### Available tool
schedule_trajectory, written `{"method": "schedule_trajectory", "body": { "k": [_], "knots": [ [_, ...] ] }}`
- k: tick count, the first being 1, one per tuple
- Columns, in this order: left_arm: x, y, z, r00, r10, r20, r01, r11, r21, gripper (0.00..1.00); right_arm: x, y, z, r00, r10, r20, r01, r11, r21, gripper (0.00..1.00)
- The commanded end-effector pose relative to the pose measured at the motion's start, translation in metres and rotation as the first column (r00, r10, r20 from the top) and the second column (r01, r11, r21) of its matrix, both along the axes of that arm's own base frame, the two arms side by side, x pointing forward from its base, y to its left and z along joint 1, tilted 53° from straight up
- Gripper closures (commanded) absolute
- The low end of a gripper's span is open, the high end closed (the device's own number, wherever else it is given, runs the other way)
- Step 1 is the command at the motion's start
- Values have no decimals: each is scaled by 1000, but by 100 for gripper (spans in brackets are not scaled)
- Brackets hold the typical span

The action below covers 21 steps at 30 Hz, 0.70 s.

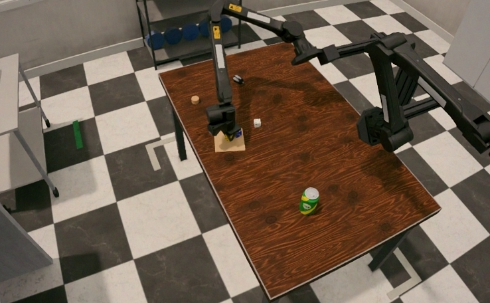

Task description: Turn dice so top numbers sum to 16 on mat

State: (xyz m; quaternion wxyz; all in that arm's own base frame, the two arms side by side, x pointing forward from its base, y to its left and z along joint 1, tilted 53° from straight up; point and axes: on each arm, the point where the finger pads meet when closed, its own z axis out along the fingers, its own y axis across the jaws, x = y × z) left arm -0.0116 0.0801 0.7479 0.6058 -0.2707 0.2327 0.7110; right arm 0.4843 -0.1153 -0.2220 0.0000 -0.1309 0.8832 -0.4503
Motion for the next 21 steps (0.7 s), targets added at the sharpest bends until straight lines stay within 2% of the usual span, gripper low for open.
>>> {"method": "schedule_trajectory", "body": {
  "k": [1, 21],
  "knots": [
    [4, -29, 23, 1000, 7, -8, -6, 998, 68, 0, 4, -5, -6, 1000, -3, 1, 3, 1000, 2, 74],
    [4, -29, 23, 1000, 7, -8, -6, 998, 68, 0, 3, -3, -6, 1000, 1, 1, -1, 1000, 2, 74]
  ]
}}
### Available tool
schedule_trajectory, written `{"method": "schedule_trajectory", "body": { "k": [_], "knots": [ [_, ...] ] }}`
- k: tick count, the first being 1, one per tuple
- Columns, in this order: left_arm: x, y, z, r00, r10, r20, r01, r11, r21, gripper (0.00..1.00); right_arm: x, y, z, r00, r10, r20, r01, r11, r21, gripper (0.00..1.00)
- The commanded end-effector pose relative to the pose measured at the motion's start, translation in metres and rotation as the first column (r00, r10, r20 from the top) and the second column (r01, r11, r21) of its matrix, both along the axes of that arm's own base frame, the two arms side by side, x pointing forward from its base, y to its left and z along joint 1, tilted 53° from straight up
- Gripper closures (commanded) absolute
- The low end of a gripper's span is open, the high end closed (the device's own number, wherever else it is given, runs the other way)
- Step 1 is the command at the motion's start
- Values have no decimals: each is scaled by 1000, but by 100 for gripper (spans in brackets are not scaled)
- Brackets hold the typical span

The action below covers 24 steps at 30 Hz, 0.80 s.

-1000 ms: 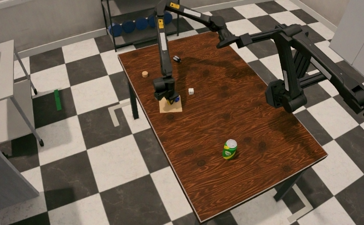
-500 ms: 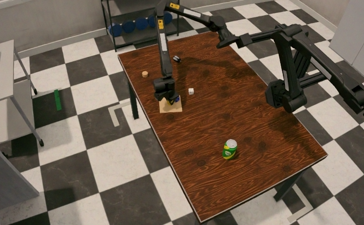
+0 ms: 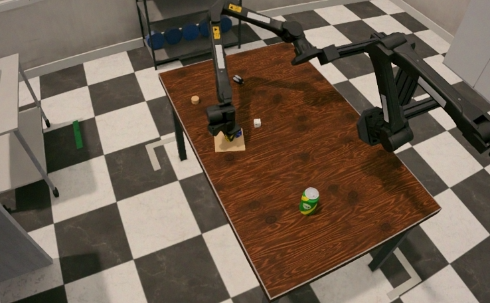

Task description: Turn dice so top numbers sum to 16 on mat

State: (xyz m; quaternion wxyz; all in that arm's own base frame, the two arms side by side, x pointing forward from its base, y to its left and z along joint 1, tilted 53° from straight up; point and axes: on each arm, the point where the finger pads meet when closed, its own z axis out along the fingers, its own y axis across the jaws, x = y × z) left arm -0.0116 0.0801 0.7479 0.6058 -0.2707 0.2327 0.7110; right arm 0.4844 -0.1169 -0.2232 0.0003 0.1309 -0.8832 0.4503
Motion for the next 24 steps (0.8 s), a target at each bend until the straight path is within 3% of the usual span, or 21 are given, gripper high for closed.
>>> {"method": "schedule_trajectory", "body": {
  "k": [1, 8, 15, 24],
  "knots": [
    [4, -29, 23, 1000, 7, -8, -6, 998, 68, 0, 3, -1, -5, 1000, 1, 2, -1, 1000, 2, 71],
    [4, -29, 23, 1000, 7, -8, -6, 998, 68, 0, 3, -1, -5, 1000, 1, 2, -1, 1000, 2, 67],
    [4, -29, 23, 1000, 7, -8, -6, 998, 68, 0, 3, -1, -5, 1000, 1, 2, -1, 1000, 2, 55],
    [4, -29, 23, 1000, 7, -8, -6, 998, 68, 0, 3, -1, -5, 1000, 1, 2, -1, 1000, 2, 55]
  ]
}}
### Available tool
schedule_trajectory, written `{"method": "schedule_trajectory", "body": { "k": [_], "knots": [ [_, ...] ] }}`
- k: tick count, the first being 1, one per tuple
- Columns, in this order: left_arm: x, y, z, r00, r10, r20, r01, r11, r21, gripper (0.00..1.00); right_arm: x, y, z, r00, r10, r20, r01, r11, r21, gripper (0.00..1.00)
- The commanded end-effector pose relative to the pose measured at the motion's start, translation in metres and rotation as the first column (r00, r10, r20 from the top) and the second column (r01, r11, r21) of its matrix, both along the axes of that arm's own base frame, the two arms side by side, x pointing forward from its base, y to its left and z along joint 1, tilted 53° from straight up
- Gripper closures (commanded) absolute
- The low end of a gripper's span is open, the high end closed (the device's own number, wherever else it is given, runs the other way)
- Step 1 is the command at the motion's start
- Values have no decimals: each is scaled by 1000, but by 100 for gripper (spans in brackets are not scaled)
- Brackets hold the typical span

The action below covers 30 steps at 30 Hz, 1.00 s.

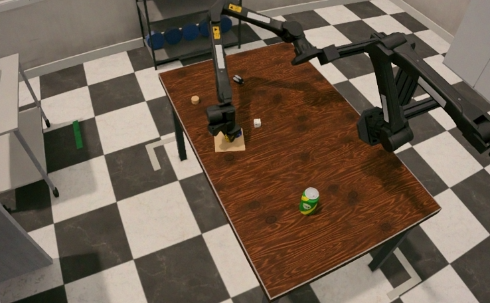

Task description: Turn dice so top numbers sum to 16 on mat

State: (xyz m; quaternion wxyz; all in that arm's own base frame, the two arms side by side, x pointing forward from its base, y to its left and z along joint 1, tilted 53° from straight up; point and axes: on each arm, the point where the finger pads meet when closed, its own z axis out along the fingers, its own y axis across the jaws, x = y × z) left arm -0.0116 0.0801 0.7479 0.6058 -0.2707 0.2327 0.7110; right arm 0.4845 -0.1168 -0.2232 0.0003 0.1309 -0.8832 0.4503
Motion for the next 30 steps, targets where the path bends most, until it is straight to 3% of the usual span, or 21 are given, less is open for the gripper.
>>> {"method": "schedule_trajectory", "body": {
  "k": [1, 30],
  "knots": [
    [4, -29, 23, 1000, 7, -8, -6, 998, 68, 0, 3, -1, -5, 1000, 1, 2, -1, 1000, 2, 55],
    [4, -29, 23, 1000, 7, -8, -6, 998, 68, 0, 1, 86, 63, 999, 21, 29, -21, 1000, 7, 55]
  ]
}}
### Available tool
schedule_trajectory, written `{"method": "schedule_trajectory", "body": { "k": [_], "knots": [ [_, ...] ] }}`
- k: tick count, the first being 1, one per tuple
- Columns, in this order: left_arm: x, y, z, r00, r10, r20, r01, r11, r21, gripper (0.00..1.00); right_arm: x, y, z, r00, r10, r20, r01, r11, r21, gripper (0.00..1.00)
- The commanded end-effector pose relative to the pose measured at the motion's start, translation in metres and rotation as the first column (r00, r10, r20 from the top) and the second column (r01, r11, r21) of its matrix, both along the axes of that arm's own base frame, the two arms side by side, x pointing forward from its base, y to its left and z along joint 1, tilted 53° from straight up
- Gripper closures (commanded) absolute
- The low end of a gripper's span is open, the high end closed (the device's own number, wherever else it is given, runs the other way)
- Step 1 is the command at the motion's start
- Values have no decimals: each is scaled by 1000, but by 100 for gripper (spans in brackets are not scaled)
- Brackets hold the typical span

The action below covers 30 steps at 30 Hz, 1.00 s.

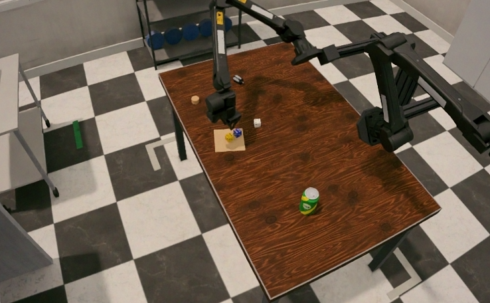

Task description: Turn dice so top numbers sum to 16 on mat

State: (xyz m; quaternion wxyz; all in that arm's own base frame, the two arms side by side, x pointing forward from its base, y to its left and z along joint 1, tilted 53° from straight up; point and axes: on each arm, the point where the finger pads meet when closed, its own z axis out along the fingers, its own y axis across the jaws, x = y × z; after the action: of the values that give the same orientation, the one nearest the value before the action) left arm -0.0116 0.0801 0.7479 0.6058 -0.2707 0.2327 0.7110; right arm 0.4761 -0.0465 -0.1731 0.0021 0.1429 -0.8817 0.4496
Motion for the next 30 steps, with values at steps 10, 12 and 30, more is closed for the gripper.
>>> {"method": "schedule_trajectory", "body": {
  "k": [10, 12, 30],
  "knots": [
    [4, -29, 23, 1000, 7, -8, -6, 998, 68, 0, 8, 8, 11, 999, -17, 45, 17, 1000, 9, 0],
    [4, -29, 23, 1000, 7, -8, -6, 998, 68, 0, 8, 8, 11, 999, -14, 41, 14, 1000, 8, 0],
    [4, -29, 23, 1000, 7, -8, -6, 998, 68, 0, -25, -13, 9, 987, -102, 127, 99, 995, 27, 0]
  ]
}}
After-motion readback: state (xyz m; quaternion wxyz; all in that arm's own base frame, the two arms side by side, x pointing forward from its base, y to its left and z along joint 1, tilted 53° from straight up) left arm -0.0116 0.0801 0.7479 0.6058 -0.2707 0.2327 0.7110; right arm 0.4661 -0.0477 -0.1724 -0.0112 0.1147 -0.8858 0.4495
